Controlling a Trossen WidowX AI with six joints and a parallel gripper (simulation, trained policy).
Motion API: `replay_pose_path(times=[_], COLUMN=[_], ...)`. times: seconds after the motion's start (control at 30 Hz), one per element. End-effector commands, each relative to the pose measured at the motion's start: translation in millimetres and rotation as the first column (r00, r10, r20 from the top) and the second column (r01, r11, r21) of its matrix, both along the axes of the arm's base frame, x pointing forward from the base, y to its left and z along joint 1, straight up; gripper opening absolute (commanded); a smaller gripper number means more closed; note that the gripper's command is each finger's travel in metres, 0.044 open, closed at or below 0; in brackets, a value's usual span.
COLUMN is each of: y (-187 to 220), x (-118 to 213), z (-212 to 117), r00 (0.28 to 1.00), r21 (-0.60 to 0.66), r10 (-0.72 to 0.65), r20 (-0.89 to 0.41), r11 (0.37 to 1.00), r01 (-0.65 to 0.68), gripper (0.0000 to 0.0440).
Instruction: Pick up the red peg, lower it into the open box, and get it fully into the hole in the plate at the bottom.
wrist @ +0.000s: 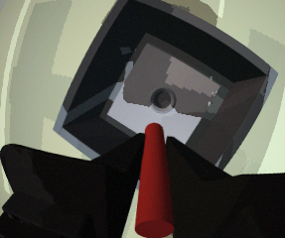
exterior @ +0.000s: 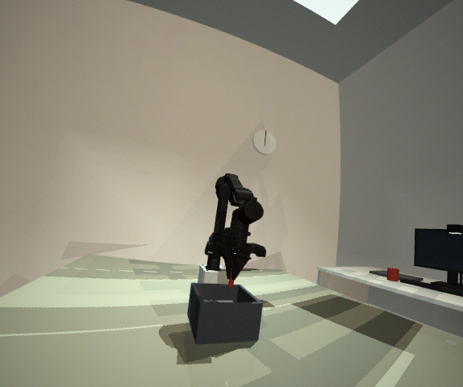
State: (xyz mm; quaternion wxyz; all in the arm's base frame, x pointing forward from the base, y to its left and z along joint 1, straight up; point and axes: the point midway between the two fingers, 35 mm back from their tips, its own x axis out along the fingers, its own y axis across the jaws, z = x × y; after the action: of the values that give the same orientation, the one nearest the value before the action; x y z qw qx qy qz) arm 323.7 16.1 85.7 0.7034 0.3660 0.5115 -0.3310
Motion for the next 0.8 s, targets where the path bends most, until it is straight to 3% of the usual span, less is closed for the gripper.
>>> replay_pose_path(times=[0.0,0.37,0.57,0.7,0.77], y=[-7.6,-17.9,-22.8,-24.7,-26.7], x=[8.3,16.9,18.7,21.7,27.9], z=[-6.0,-36.6,-53.2,-58.0,-57.4], r00=[1.0,0.998,0.995,0.992,0.993], r21=[0.013,0.031,0.021,0.015,0.014], r10=[-0.012,-0.022,-0.001,0.006,0.008], r20=[-0.006,-0.062,-0.099,-0.123,-0.115], r11=[1.0,0.999,1.0,1.0,1.0], r01=[0.012,0.024,0.003,-0.004,-0.006], gripper=[0.0011,0.002,0.0147,0.016,0.0197])
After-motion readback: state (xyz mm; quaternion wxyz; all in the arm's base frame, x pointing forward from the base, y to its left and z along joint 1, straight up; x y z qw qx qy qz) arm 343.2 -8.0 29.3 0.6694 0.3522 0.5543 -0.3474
